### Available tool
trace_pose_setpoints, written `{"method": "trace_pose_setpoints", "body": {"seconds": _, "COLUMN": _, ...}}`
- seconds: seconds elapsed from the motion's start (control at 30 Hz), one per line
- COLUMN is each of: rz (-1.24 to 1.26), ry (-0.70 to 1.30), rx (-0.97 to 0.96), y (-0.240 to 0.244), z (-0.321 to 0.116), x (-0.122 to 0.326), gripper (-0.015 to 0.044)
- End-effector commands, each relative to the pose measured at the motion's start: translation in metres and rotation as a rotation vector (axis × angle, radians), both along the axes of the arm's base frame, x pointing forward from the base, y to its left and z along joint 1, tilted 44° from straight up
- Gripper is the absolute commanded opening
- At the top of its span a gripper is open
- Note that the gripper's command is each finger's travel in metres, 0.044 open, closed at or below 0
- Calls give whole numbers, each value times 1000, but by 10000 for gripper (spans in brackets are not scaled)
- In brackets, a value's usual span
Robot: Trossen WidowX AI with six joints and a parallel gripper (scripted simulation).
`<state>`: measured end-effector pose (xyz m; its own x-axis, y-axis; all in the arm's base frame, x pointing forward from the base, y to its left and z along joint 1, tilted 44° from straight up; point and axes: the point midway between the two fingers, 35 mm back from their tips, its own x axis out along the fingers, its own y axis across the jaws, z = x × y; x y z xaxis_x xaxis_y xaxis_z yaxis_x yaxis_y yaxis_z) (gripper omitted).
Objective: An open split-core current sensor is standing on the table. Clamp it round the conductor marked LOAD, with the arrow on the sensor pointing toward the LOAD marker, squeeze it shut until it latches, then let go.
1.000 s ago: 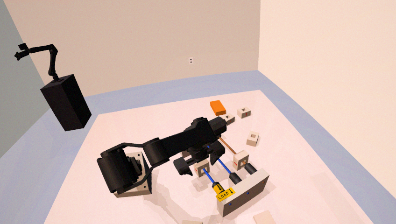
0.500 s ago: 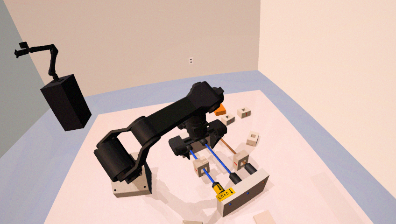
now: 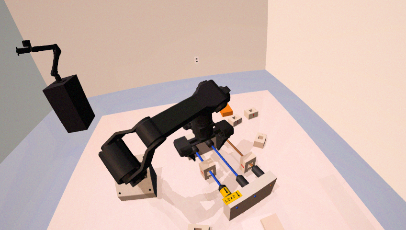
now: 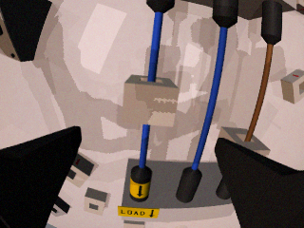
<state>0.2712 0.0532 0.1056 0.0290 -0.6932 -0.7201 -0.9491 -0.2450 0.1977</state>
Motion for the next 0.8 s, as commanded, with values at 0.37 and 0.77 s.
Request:
{"method": "trace_pose_setpoints", "body": {"seconds": 0.37, "rz": -4, "ry": -4, "rx": 5, "y": 1, "z": 1, "x": 1, "gripper": 440}}
{"method": "trace_pose_setpoints", "body": {"seconds": 0.77, "rz": -9, "ry": -1, "rx": 10, "y": -1, "z": 1, "x": 0, "gripper": 440}}
